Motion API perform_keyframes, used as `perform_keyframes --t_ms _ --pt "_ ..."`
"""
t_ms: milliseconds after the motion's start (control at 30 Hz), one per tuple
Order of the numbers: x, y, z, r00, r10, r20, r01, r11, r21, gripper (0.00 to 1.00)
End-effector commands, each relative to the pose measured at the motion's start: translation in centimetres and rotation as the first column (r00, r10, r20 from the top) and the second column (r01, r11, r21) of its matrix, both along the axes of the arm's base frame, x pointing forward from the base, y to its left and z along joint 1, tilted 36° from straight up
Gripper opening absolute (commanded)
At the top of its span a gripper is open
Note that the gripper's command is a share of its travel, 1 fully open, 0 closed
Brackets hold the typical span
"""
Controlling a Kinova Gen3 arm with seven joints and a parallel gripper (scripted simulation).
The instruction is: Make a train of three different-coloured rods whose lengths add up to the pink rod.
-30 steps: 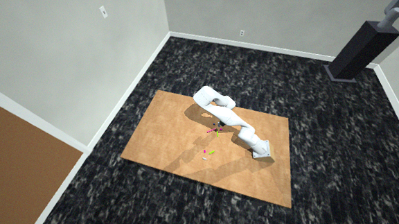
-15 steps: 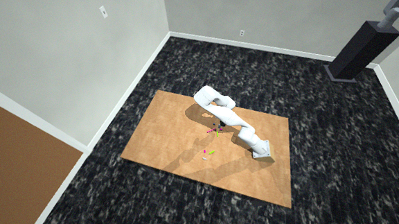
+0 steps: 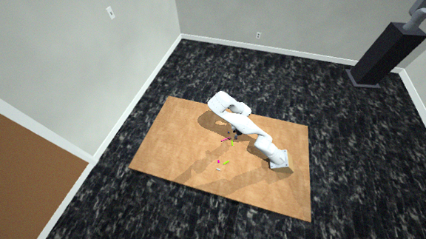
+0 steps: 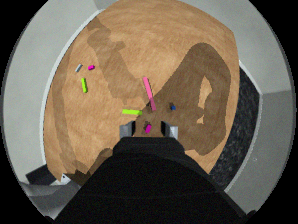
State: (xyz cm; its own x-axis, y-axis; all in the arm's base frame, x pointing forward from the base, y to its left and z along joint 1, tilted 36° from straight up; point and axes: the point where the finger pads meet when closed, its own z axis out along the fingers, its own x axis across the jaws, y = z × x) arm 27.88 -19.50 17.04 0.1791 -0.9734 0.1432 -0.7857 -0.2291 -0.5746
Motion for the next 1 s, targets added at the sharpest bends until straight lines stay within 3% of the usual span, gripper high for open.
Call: perform_keyframes --t_ms 0,467,967 --pt "-0.03 0.01 0.09 1.0 0.024 0.002 -0.024 0.999 -0.021 1.0" --pt "-0.24 0.73 -0.01 0.968 0.248 -0.025 -0.248 0.951 -0.186 1.0" --pt "-0.3 0.88 -0.05 0.954 0.298 -0.036 -0.298 0.928 -0.222 1.0"
